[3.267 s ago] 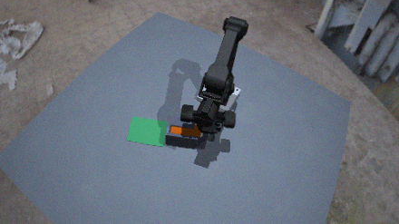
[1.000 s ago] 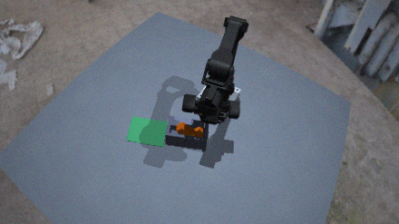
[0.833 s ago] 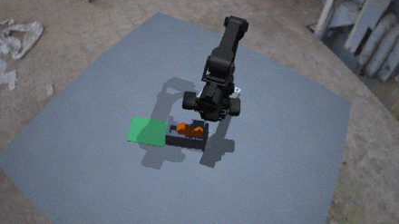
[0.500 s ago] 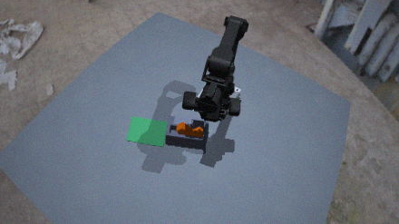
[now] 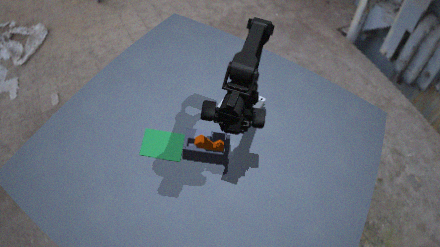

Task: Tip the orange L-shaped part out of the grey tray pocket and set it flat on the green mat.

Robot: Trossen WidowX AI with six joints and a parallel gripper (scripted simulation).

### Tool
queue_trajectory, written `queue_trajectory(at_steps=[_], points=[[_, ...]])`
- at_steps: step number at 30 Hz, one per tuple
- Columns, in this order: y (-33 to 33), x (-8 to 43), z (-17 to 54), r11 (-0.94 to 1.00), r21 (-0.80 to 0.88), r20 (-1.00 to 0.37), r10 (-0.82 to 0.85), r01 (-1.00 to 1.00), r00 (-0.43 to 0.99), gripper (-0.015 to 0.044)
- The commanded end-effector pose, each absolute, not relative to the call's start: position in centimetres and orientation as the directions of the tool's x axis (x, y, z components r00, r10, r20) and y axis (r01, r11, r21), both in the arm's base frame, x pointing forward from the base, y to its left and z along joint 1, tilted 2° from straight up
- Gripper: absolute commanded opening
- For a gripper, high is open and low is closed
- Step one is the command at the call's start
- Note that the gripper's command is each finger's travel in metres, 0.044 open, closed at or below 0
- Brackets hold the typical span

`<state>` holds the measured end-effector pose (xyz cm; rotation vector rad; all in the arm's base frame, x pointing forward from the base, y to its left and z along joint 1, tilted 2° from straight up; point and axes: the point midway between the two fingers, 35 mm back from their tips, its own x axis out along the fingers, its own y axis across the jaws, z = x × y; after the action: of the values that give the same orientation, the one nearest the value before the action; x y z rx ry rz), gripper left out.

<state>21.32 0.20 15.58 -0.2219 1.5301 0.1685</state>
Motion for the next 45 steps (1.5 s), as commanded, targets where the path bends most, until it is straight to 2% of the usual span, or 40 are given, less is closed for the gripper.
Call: queue_trajectory(at_steps=[1, 2, 7, 11, 14, 16, 45], points=[[-0.2, 21.6, 15.6, 0.988, -0.035, -0.999, -0.030, -0.148, 0.037, 0.0259], [-0.5, 21.8, 15.7, 0.997, -0.033, -0.999, -0.031, -0.075, 0.037, 0.0280], [-2.9, 23.0, 16.0, 0.893, -0.014, -0.999, -0.034, 0.449, 0.035, 0.0280], [-5.1, 23.8, 16.2, 0.608, 0.004, -0.999, -0.036, 0.794, 0.033, 0.0280], [-6.8, 24.2, 16.3, 0.332, 0.018, -0.999, -0.038, 0.943, 0.032, 0.0280], [-7.1, 24.3, 16.3, 0.263, 0.021, -0.999, -0.038, 0.965, 0.032, 0.0280], [-7.3, 24.5, 12.0, 0.263, 0.021, -0.999, -0.039, 0.965, 0.032, 0.0280]])
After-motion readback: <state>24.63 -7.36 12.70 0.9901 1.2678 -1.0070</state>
